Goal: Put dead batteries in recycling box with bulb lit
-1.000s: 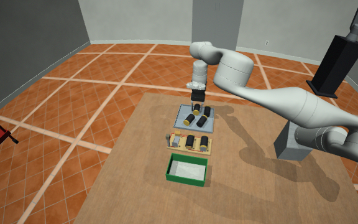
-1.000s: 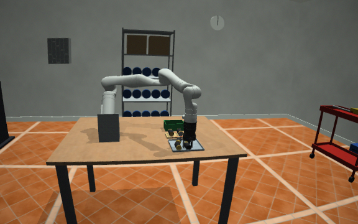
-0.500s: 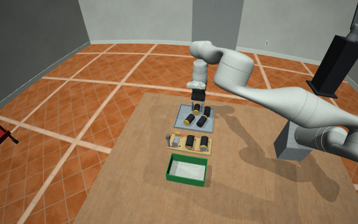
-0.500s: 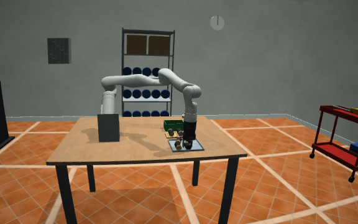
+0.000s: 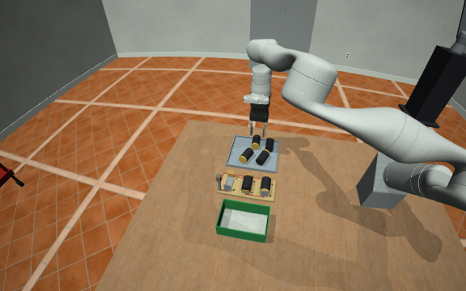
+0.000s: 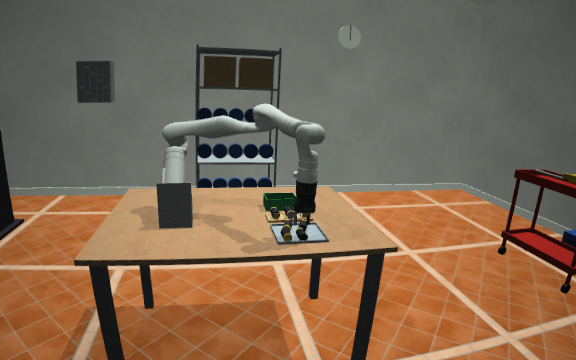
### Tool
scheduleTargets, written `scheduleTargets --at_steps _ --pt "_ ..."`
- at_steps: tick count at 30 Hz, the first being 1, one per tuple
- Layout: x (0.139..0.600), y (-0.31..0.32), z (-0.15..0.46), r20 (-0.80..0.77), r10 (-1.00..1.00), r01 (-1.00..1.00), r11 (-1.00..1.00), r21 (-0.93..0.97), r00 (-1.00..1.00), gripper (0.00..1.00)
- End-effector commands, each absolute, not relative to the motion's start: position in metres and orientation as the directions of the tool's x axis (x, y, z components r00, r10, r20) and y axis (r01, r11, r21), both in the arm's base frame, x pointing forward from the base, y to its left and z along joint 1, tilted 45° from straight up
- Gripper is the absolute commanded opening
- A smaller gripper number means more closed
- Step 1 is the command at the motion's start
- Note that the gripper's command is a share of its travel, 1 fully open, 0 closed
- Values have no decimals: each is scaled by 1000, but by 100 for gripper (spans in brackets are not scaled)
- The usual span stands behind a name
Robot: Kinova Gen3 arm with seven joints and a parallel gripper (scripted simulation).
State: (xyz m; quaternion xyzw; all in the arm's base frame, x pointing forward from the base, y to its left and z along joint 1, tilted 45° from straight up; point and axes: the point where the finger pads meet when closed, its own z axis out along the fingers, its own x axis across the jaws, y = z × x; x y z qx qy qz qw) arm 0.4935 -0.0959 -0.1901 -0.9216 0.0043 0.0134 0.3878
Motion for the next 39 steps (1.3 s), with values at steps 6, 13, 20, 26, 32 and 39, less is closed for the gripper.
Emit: scheduleTargets --at_steps 6,13,20,26,32,39 --pt "497 -107 -181 -18 -5 -17 -702 -712 1000 90" --pt "497 -112 -176 -18 -5 -17 -702 -712 1000 90" --pt "498 -152 -137 -18 -5 -17 -702 -712 1000 90" --pt "498 -153 -135 -18 -5 -17 -702 -712 1000 90" --pt "503 -142 -124 -18 -5 -17 -702 -712 1000 90" --pt "523 -100 -81 -18 -5 -17 -702 -712 1000 90"
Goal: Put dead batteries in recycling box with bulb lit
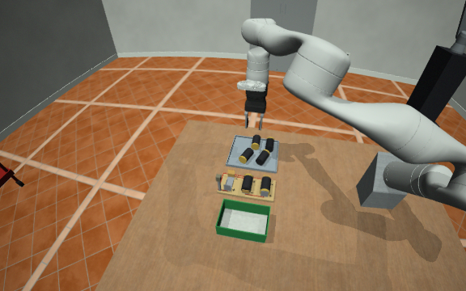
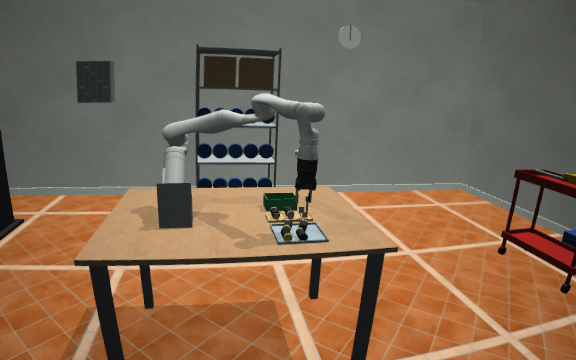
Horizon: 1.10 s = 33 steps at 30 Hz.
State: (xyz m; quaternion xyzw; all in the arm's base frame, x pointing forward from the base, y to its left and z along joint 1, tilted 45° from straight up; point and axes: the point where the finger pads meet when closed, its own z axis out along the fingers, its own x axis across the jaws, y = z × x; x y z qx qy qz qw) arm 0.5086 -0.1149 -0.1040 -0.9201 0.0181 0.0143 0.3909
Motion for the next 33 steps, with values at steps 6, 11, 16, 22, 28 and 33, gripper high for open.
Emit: scheduleTargets --at_steps 6,11,16,22,28,33 --pt "526 -93 -74 -18 -5 -17 -702 -712 1000 90" --pt "526 -93 -74 -19 -6 -17 -702 -712 1000 90" --pt "526 -93 -74 -35 -21 -40 -702 -711 999 90" --pt "526 -93 -74 -70 -56 -90 -700 -708 996 90" --pt "526 -93 -74 -150 -135 -202 -689 -696 979 90" --pt "526 -93 -74 -217 -201 -296 -673 -678 955 90"
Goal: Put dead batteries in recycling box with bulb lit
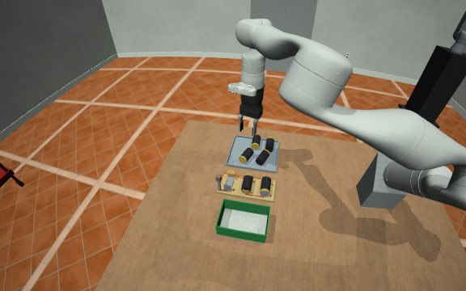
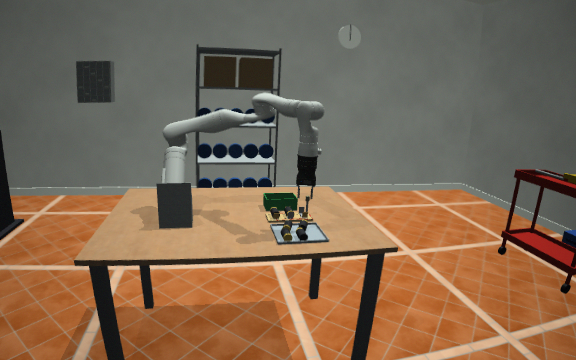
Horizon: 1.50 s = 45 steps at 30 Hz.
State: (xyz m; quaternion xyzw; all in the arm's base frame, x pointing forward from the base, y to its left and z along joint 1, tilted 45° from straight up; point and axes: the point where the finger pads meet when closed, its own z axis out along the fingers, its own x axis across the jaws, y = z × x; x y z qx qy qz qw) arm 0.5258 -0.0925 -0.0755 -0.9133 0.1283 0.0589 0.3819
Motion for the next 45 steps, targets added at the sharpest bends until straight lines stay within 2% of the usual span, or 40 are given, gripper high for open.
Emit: scheduleTargets --at_steps 1,23,33,45 --pt "526 -93 -74 -228 -212 -311 -669 -675 950 90" --pt "526 -91 -76 -276 -260 -379 -652 -656 925 90" --pt "525 -33 -134 -276 -260 -379 -652 -656 925 90" --pt "525 -31 -135 -276 -260 -379 -652 -656 925 90"
